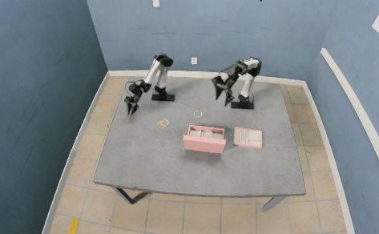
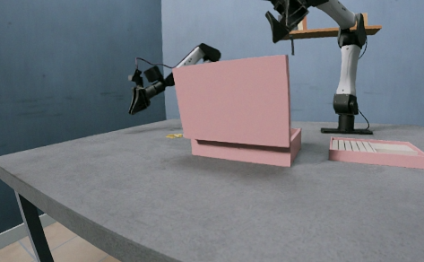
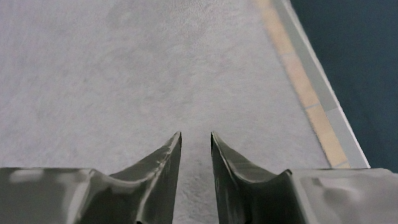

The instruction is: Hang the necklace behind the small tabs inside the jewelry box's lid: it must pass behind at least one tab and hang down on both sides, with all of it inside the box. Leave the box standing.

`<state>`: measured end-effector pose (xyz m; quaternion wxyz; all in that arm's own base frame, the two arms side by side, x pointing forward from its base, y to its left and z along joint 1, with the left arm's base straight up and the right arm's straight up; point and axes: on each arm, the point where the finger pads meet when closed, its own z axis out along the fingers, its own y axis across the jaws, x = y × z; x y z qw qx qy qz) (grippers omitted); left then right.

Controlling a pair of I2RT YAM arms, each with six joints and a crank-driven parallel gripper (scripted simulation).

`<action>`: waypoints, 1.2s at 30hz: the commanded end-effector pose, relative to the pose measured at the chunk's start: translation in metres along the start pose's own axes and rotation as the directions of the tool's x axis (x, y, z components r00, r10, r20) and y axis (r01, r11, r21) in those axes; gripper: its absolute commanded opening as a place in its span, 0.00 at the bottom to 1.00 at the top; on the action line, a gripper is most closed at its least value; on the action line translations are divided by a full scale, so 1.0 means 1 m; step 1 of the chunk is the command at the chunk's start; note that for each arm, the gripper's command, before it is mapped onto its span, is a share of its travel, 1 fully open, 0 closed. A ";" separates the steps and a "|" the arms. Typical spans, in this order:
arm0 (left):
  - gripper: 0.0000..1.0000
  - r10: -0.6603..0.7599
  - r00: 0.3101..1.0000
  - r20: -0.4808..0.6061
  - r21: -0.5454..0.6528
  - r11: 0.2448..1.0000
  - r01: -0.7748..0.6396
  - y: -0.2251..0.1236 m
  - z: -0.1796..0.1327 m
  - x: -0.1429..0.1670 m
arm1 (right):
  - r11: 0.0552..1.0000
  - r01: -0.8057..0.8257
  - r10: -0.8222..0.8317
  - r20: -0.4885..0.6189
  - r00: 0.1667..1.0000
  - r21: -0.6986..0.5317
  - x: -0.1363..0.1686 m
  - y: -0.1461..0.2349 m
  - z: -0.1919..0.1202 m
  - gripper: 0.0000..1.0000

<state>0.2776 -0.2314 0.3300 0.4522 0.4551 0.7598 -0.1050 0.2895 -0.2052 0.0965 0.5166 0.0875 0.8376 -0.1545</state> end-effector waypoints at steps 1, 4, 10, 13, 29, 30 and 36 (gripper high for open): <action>1.00 -0.079 0.988 0.132 -0.107 0.990 0.093 0.031 -0.005 -0.015 | 0.992 0.083 -0.099 -0.176 0.979 -0.096 0.011 0.023 0.012 0.25; 1.00 -0.075 0.993 0.095 -0.105 0.991 0.085 0.030 -0.006 -0.005 | 0.993 0.077 -0.089 -0.125 0.988 -0.094 -0.003 0.025 0.018 0.25; 1.00 -0.156 0.969 0.190 -0.216 0.956 0.197 0.069 -0.009 -0.002 | 0.950 0.180 -0.246 -0.255 0.935 -0.257 0.008 0.065 0.023 0.25; 1.00 -0.184 0.955 0.233 -0.260 0.934 0.244 0.086 -0.013 0.000 | 0.917 0.222 -0.324 -0.297 0.898 -0.331 0.013 0.083 0.023 0.25; 1.00 -0.246 0.811 0.531 -0.497 0.685 0.533 0.193 -0.065 0.049 | 0.401 0.401 -0.885 -0.236 0.401 -0.824 0.026 0.200 -0.020 0.25; 1.00 -0.246 0.811 0.531 -0.497 0.685 0.533 0.193 -0.065 0.049 | 0.401 0.401 -0.885 -0.236 0.401 -0.824 0.026 0.200 -0.020 0.25; 1.00 -0.229 0.779 0.584 -0.538 0.609 0.583 0.212 -0.083 0.069 | 0.226 0.397 -0.960 -0.134 0.245 -0.890 0.024 0.225 -0.035 0.25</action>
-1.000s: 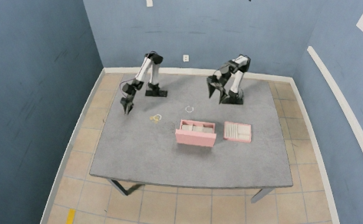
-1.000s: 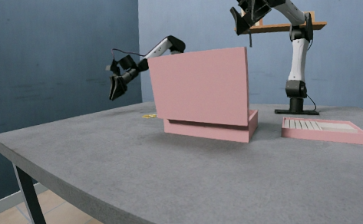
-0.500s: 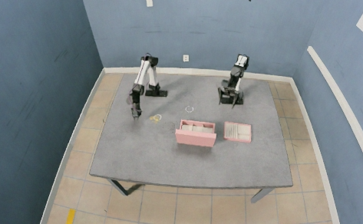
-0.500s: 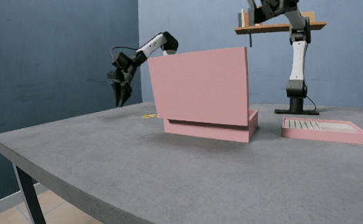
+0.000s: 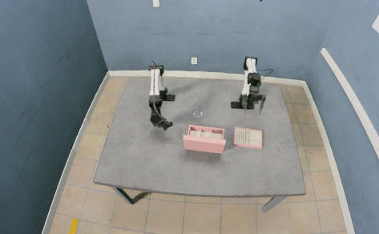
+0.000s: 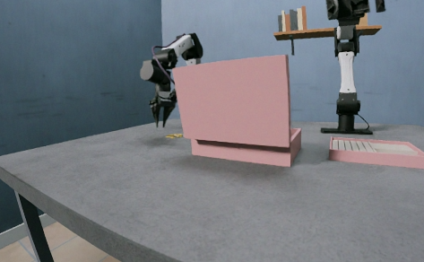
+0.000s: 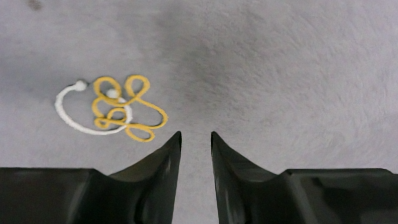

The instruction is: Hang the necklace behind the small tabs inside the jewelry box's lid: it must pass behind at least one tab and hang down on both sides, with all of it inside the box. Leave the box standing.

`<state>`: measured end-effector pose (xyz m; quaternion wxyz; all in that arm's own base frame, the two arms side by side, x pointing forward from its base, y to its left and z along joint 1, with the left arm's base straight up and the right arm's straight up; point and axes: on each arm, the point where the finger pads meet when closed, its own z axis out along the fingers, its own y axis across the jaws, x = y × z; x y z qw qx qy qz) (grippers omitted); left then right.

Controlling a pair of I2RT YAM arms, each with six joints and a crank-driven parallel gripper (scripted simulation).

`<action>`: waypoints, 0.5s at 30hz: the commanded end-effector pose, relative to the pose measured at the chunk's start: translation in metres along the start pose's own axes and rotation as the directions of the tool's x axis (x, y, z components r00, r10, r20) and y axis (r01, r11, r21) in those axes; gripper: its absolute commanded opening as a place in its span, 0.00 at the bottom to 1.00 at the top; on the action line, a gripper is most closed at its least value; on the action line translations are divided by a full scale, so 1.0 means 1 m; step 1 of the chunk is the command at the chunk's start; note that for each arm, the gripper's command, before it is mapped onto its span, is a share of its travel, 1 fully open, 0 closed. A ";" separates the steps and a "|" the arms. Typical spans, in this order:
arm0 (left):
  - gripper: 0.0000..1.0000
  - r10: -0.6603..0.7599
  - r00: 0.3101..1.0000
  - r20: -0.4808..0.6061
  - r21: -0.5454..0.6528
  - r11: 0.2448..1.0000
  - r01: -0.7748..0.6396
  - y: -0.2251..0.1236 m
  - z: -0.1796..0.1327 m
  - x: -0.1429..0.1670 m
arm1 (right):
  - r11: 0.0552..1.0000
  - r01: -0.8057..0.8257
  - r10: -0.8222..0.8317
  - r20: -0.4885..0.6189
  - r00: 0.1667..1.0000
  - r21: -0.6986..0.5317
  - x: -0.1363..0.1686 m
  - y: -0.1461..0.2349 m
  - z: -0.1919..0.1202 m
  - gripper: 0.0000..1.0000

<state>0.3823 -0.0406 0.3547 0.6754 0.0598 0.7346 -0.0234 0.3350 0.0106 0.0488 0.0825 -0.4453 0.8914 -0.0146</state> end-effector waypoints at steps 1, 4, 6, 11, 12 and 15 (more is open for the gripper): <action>1.00 -0.045 0.992 0.121 -0.072 0.996 0.054 0.023 -0.004 -0.020 | 0.987 0.121 -0.135 -0.133 0.982 -0.105 0.000 0.020 -0.006 0.25; 1.00 -0.054 0.989 0.141 -0.105 0.992 0.069 0.036 -0.007 -0.019 | 0.974 0.182 -0.202 -0.150 0.968 -0.137 -0.010 0.029 -0.007 0.25; 1.00 -0.055 0.987 0.151 -0.102 0.992 0.071 0.038 -0.008 -0.021 | 0.967 0.207 -0.229 -0.152 0.962 -0.148 -0.016 0.032 -0.007 0.25; 1.00 -0.053 0.987 0.152 -0.105 0.992 0.069 0.040 -0.010 -0.022 | 0.973 0.205 -0.217 -0.119 0.969 -0.106 -0.022 0.026 -0.019 0.25; 1.00 -0.053 0.987 0.152 -0.105 0.992 0.069 0.040 -0.010 -0.022 | 0.973 0.205 -0.217 -0.119 0.969 -0.106 -0.022 0.026 -0.019 0.25; 1.00 -0.038 0.992 0.123 -0.128 0.990 0.054 0.045 -0.012 -0.018 | 0.976 0.200 -0.207 -0.074 0.976 -0.087 -0.033 0.031 -0.021 0.25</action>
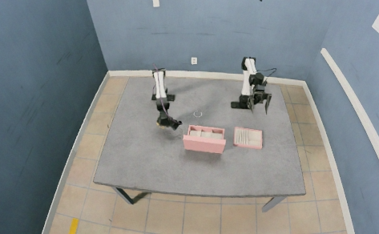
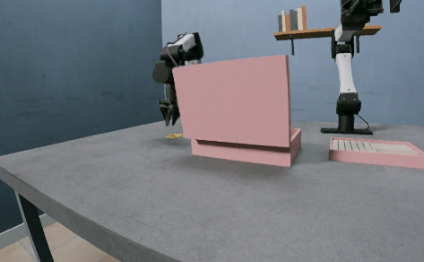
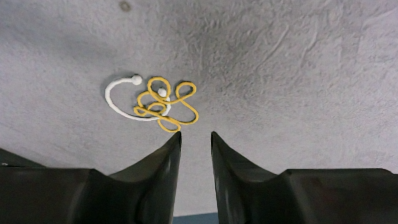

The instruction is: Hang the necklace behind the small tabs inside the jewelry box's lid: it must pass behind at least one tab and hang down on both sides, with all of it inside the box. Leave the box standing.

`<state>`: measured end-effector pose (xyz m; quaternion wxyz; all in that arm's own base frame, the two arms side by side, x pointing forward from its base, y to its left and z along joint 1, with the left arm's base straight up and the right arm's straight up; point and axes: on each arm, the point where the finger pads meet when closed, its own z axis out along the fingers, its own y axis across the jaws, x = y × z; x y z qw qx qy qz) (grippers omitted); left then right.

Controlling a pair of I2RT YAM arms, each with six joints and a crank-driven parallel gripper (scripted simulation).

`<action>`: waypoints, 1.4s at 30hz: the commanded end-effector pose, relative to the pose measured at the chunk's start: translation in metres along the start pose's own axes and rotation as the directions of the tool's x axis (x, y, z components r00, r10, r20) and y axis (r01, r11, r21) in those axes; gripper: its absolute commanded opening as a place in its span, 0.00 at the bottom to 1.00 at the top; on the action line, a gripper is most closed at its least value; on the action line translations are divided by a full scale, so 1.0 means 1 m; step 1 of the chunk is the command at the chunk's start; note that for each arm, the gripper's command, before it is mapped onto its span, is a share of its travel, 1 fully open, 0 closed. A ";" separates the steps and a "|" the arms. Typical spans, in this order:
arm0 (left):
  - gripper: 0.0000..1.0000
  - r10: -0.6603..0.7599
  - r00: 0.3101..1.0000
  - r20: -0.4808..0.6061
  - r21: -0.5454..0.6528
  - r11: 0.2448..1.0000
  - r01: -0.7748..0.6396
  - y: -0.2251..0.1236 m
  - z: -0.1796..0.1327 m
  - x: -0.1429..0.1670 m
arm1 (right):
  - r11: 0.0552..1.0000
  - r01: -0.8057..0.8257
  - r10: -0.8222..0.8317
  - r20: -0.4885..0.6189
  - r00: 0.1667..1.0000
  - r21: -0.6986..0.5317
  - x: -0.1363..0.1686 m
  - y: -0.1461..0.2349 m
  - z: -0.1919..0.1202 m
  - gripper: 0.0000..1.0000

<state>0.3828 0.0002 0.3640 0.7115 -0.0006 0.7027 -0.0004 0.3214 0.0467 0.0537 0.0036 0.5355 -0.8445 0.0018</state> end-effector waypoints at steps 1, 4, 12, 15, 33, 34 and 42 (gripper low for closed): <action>1.00 0.005 1.000 0.025 -0.011 1.000 -0.005 0.004 -0.005 -0.012 | 0.999 -0.006 0.004 0.046 0.999 0.040 -0.007 -0.002 -0.018 0.25; 1.00 0.005 1.000 0.012 -0.010 1.000 -0.005 0.003 -0.004 -0.007 | 0.999 0.003 -0.005 0.045 0.999 0.037 -0.006 -0.002 -0.017 0.25; 1.00 0.005 1.000 0.019 -0.010 1.000 -0.005 0.003 -0.004 -0.008 | 1.000 0.004 -0.004 0.008 1.000 0.000 -0.002 0.000 0.011 0.25; 1.00 0.005 1.000 0.019 -0.010 1.000 -0.005 0.003 -0.004 -0.008 | 1.000 0.004 -0.005 0.030 1.000 0.027 -0.007 -0.005 0.003 0.25; 1.00 0.005 1.000 0.019 -0.010 1.000 -0.005 0.003 -0.004 -0.008 | 0.999 0.002 -0.004 0.046 0.999 0.045 -0.007 -0.010 0.013 0.25; 1.00 0.005 1.000 0.019 -0.010 1.000 -0.005 0.003 -0.004 -0.008 | 1.000 0.008 -0.009 0.020 1.000 0.012 -0.002 0.000 0.024 0.25; 1.00 0.005 1.000 0.019 -0.010 1.000 -0.005 0.003 -0.004 -0.008 | 1.000 0.008 -0.008 0.009 1.000 -0.005 -0.001 0.000 0.039 0.25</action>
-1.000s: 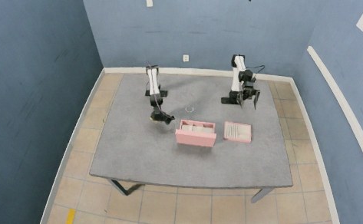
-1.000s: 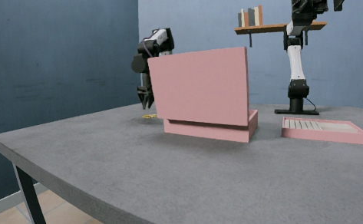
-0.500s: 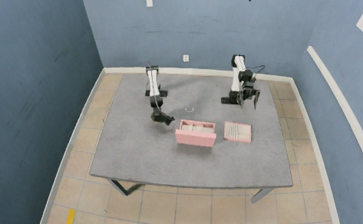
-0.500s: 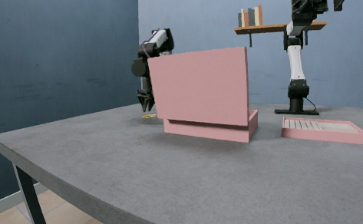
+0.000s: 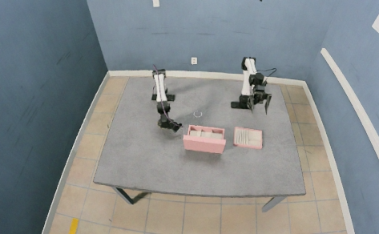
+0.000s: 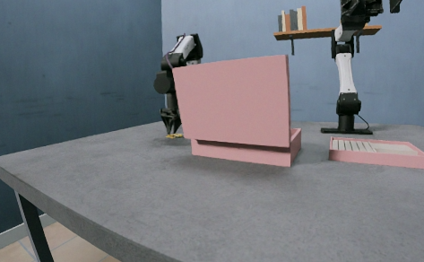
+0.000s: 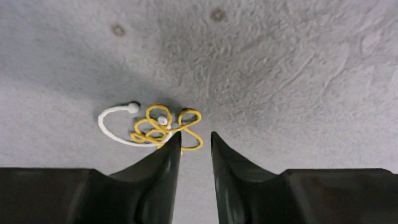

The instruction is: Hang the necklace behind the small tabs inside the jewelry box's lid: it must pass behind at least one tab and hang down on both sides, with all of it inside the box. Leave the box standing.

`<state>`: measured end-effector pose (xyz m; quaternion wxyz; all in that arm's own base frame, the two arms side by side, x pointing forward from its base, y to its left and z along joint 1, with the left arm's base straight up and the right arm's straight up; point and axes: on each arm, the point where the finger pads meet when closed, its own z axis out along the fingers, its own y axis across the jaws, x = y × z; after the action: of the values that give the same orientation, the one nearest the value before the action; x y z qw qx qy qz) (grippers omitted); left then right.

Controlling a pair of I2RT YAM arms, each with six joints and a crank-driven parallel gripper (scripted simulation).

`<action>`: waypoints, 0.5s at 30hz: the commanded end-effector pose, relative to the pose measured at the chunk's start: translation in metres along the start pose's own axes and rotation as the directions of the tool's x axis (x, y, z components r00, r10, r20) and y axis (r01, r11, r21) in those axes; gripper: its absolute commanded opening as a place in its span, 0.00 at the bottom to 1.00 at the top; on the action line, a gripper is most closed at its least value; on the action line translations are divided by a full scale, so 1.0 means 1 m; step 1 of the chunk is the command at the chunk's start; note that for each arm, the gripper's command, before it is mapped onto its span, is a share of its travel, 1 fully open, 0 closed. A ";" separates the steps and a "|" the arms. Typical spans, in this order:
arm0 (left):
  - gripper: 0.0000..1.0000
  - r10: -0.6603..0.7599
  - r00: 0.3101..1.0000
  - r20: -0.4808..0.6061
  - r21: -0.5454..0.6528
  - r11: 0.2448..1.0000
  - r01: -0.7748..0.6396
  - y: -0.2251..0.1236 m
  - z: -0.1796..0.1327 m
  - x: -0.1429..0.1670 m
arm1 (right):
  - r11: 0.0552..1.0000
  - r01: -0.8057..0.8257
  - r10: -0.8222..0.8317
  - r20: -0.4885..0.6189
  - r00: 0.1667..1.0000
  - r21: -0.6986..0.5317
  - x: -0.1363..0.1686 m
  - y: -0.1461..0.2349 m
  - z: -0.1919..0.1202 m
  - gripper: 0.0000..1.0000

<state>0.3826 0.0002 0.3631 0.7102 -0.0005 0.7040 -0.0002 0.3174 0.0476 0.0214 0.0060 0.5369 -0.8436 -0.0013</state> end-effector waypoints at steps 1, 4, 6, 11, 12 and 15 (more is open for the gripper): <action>1.00 0.005 1.000 0.023 -0.010 1.000 -0.004 0.003 -0.004 -0.009 | 1.000 0.004 -0.005 0.017 1.000 0.011 -0.003 -0.006 0.005 0.25; 1.00 0.005 1.000 0.023 -0.010 1.000 -0.004 0.003 -0.004 -0.009 | 1.000 0.004 -0.004 0.009 1.000 0.001 -0.001 -0.004 0.011 0.25; 1.00 0.005 1.000 0.023 -0.010 1.000 -0.004 0.003 -0.004 -0.009 | 1.000 0.004 -0.004 0.009 1.000 0.001 -0.001 -0.004 0.011 0.25; 1.00 0.005 1.000 0.023 -0.010 1.000 -0.004 0.003 -0.004 -0.009 | 1.000 0.013 -0.013 0.003 1.000 -0.006 -0.002 -0.002 0.018 0.25; 1.00 0.005 1.000 0.023 -0.010 1.000 -0.004 0.003 -0.004 -0.009 | 1.000 0.013 -0.013 0.016 1.000 0.010 -0.005 -0.005 0.014 0.25; 1.00 0.005 1.000 0.023 -0.010 1.000 -0.004 0.003 -0.004 -0.009 | 1.000 0.013 -0.013 0.027 1.000 0.023 -0.008 -0.008 0.012 0.25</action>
<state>0.3826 0.0002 0.3631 0.7102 -0.0005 0.7040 -0.0002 0.3175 0.0453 0.0095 0.0052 0.5344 -0.8452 -0.0015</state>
